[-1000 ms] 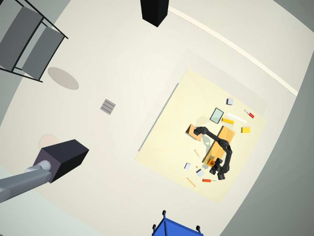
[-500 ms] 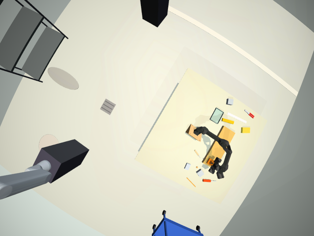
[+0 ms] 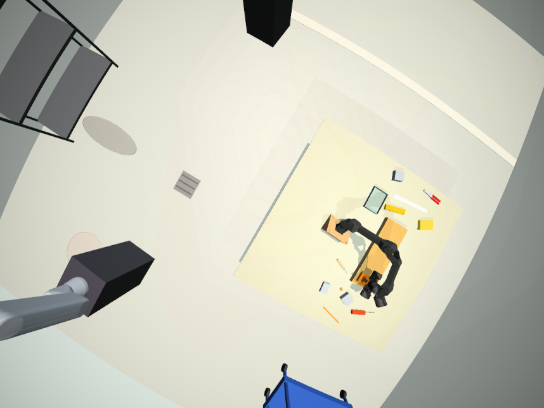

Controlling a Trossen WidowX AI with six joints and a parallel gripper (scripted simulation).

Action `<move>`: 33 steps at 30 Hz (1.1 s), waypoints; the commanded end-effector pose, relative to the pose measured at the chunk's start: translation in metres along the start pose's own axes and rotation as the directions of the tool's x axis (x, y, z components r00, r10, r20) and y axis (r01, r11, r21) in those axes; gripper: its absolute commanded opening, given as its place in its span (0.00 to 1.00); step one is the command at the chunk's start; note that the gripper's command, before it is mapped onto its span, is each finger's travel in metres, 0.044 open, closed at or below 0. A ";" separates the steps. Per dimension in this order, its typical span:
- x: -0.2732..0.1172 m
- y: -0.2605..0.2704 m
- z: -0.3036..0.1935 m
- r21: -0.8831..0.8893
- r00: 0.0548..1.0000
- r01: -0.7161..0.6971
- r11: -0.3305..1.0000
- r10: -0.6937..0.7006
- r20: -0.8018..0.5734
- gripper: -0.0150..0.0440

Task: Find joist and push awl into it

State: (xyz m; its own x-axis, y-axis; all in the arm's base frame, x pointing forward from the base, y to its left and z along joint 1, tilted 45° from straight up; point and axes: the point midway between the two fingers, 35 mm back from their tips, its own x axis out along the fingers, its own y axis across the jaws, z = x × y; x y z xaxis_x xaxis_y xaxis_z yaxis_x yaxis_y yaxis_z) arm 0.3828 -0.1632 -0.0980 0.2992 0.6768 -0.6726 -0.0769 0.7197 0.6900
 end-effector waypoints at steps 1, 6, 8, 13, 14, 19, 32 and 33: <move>0.002 -0.001 0.000 0.003 1.000 0.001 1.000 -0.001 0.013 0.25; 0.006 0.003 -0.002 0.003 1.000 0.000 1.000 0.000 0.013 0.25; 0.006 0.007 -0.002 0.003 1.000 0.000 1.000 0.000 0.013 0.25; 0.006 0.018 -0.002 0.003 1.000 -0.001 1.000 0.001 0.012 0.25; 0.006 0.020 -0.002 0.004 1.000 -0.001 1.000 0.001 0.012 0.25; 0.007 0.031 -0.002 0.004 1.000 -0.002 1.000 0.002 0.012 0.25; 0.007 0.060 -0.002 0.005 1.000 -0.003 1.000 0.003 0.012 0.25; 0.007 0.062 -0.002 0.005 1.000 -0.004 1.000 0.004 0.012 0.25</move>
State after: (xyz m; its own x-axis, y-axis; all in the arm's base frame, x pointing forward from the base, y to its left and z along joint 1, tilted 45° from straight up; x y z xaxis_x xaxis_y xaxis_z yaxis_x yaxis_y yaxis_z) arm 0.3784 -0.1207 -0.0663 0.3103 0.6724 -0.6720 -0.0690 0.7210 0.6895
